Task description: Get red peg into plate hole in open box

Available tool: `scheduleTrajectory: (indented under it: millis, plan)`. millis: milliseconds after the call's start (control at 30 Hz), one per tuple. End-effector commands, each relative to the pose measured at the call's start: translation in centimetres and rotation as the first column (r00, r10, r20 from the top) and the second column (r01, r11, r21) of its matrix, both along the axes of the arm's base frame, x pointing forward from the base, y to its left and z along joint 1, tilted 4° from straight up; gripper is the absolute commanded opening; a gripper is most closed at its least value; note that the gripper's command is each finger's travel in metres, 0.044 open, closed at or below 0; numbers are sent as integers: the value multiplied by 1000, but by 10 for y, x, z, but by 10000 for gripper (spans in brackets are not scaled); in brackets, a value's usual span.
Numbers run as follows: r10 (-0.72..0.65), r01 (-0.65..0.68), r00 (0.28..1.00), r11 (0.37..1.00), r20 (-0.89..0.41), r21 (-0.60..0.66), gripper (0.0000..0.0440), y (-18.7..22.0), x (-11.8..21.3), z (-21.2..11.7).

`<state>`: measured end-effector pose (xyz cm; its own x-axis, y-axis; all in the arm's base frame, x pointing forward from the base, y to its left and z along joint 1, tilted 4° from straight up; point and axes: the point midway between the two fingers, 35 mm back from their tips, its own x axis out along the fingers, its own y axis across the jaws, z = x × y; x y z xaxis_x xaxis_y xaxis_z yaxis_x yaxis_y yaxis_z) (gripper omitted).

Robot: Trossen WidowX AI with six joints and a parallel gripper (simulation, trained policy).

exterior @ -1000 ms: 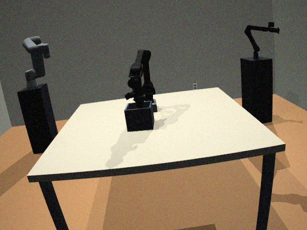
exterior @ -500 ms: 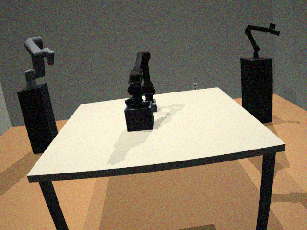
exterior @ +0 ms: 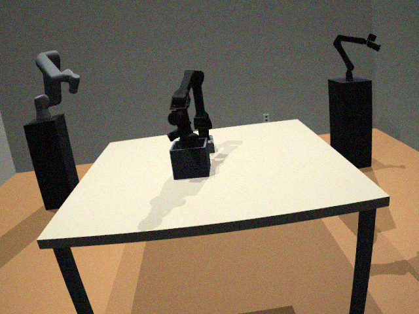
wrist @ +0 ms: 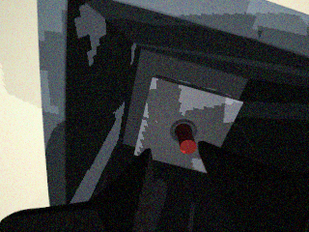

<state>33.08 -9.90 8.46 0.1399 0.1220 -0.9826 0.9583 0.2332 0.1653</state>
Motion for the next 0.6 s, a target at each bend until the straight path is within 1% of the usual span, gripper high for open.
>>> scheduleTrajectory:
  millis: [0,567]
  plan:
    - [-2,0,999,999,34,35,200,-3,5,15]
    - [0,-27,980,990,197,138,239,-15,24,71]
